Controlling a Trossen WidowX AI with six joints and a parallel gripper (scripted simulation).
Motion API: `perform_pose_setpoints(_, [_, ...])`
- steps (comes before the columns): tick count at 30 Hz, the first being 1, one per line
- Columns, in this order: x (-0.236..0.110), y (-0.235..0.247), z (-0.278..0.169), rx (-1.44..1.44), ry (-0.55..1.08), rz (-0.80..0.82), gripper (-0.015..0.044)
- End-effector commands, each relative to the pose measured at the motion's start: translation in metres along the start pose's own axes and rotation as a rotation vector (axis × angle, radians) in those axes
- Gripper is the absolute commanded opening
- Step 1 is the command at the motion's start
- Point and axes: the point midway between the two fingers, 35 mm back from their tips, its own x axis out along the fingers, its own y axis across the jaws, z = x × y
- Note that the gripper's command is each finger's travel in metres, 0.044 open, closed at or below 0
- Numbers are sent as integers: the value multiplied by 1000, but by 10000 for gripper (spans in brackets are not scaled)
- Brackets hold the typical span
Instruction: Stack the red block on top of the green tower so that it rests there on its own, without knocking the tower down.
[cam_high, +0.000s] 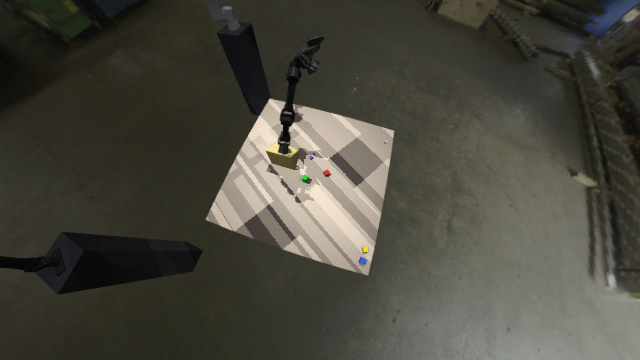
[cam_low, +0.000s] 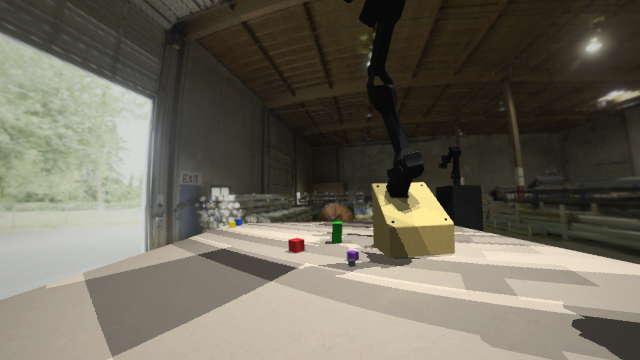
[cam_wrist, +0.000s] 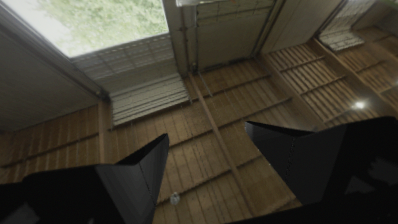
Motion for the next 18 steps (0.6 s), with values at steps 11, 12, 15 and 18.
perform_pose_setpoints(11, [-69, -114, -64, -331, 295, -159, 440])
perform_pose_setpoints(12, [-77, -128, -67, -370, 324, -178, 440])
perform_pose_setpoints(15, [-104, -172, -71, -500, 415, -239, 440])
perform_pose_setpoints(18, [-131, -218, -67, -637, 505, -306, 440])
